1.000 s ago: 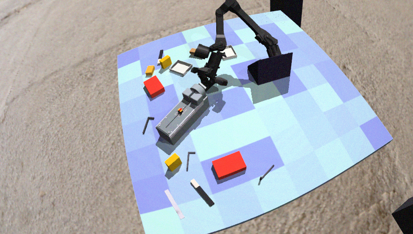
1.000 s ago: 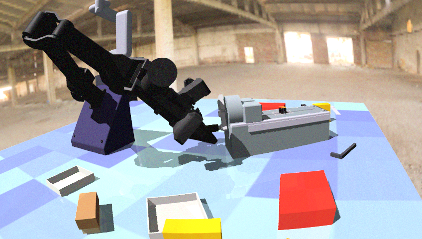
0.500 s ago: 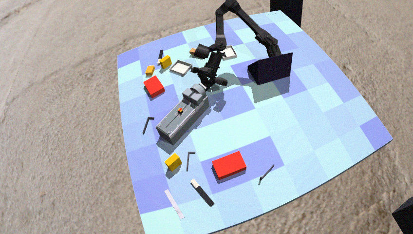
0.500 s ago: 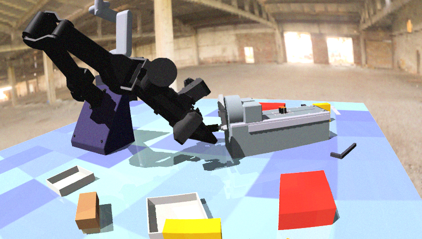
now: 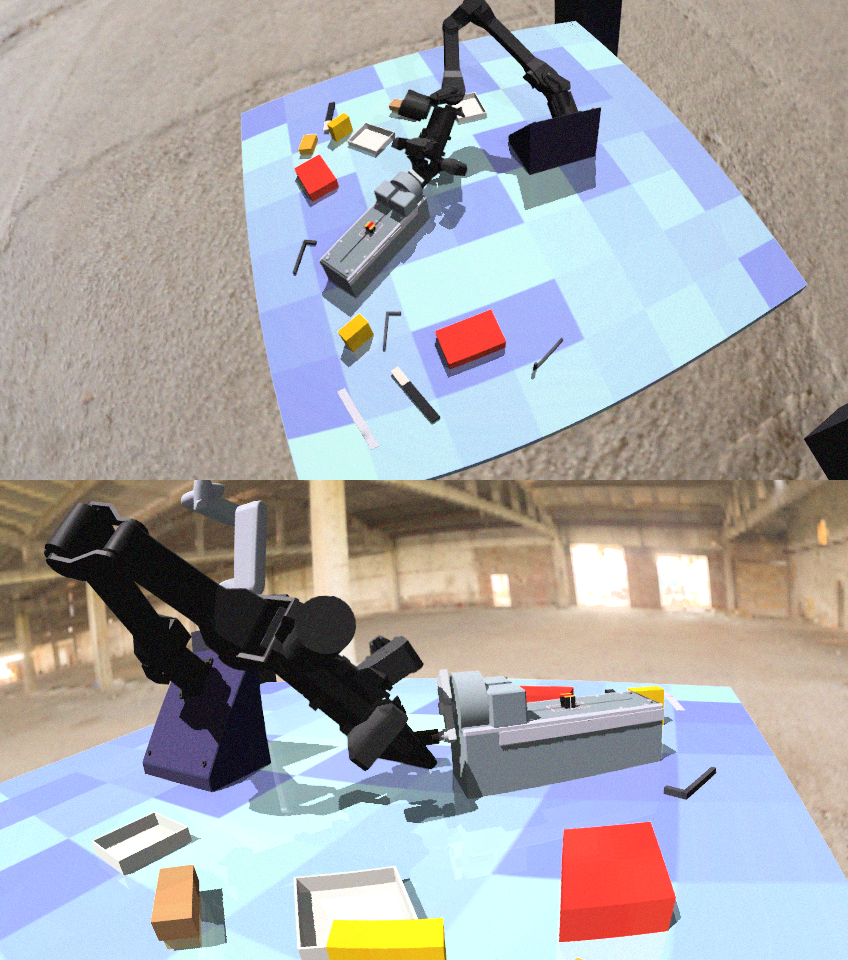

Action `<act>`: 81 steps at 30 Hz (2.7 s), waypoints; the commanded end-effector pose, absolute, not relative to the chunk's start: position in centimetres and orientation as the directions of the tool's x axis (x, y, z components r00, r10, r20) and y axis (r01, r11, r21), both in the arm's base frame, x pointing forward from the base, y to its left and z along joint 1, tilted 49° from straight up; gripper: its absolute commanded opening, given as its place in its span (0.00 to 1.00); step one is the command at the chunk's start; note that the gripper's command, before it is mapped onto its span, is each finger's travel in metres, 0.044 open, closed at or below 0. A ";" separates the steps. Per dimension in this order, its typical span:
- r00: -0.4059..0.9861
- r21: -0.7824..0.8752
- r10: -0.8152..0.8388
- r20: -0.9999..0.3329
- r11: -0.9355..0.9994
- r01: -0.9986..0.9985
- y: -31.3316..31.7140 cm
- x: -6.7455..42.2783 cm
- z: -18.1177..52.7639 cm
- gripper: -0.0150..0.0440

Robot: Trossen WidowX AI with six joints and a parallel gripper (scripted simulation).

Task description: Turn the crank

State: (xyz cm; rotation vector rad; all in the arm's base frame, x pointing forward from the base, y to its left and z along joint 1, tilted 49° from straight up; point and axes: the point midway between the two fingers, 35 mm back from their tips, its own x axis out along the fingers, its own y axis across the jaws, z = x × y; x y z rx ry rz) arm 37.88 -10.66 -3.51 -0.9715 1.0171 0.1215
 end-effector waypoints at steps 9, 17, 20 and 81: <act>0.563 -0.633 -0.335 -0.756 0.593 -0.497 -10.7 38.0 -3.3 0.25; 0.563 -0.633 -0.335 -0.756 0.593 -0.497 -10.7 38.0 -3.3 0.25; 0.563 -0.633 -0.335 -0.756 0.593 -0.497 -10.7 38.0 -3.3 0.25; 0.559 -0.630 -0.334 -0.759 0.595 -0.500 -10.7 37.9 -3.4 0.57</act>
